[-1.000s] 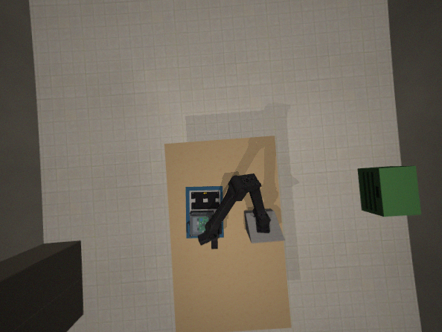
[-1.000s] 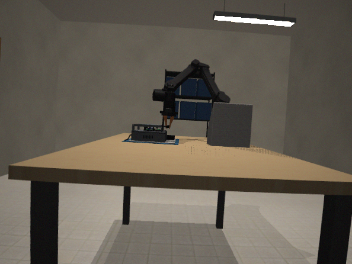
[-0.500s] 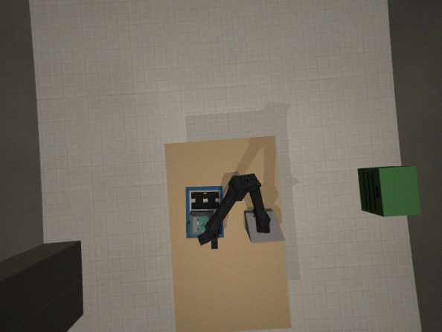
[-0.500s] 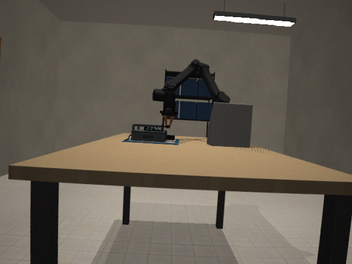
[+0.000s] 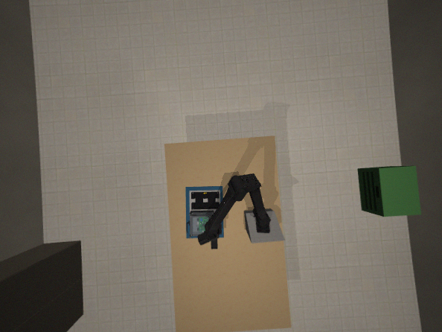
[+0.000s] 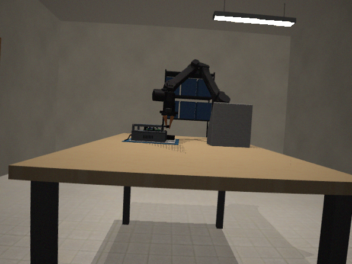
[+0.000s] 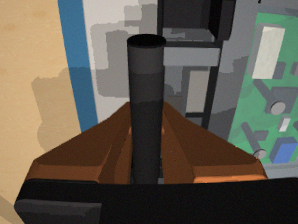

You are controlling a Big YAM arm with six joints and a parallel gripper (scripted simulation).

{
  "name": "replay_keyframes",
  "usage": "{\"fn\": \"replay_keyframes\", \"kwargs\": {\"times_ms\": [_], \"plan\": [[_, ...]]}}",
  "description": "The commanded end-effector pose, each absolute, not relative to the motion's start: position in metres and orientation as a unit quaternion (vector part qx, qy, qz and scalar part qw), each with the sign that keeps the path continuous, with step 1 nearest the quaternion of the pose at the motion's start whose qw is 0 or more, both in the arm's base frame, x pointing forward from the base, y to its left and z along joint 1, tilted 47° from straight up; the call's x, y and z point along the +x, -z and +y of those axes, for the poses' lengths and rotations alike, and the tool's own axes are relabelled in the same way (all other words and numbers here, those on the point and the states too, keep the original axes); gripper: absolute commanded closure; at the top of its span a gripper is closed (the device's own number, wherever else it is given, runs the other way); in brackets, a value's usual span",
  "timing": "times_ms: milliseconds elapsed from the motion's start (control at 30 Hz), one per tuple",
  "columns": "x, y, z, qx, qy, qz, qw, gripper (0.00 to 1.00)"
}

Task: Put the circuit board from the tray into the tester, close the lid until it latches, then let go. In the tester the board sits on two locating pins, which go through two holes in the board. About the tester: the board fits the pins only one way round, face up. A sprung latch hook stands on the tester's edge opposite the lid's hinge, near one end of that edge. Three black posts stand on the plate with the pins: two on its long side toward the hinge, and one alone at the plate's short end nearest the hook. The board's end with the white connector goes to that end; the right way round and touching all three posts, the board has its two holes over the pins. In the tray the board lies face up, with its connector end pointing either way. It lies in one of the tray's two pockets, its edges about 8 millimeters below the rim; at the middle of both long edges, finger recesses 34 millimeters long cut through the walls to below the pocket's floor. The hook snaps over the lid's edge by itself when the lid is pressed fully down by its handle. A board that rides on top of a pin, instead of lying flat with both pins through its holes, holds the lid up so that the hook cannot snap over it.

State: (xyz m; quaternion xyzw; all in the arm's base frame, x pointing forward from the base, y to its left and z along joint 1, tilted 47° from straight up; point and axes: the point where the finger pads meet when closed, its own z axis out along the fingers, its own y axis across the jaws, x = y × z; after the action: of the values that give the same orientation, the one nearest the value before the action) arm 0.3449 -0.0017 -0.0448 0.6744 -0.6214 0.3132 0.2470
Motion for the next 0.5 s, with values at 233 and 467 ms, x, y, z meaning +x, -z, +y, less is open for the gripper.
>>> {"fn": "replay_keyframes", "kwargs": {"times_ms": [233,467], "plan": [[0.3587,0.0420,-0.0016,0.662,-0.315,-0.635,0.244,1.00],[0.3591,0.0400,-0.0005,0.662,-0.316,-0.635,0.242,1.00]]}}
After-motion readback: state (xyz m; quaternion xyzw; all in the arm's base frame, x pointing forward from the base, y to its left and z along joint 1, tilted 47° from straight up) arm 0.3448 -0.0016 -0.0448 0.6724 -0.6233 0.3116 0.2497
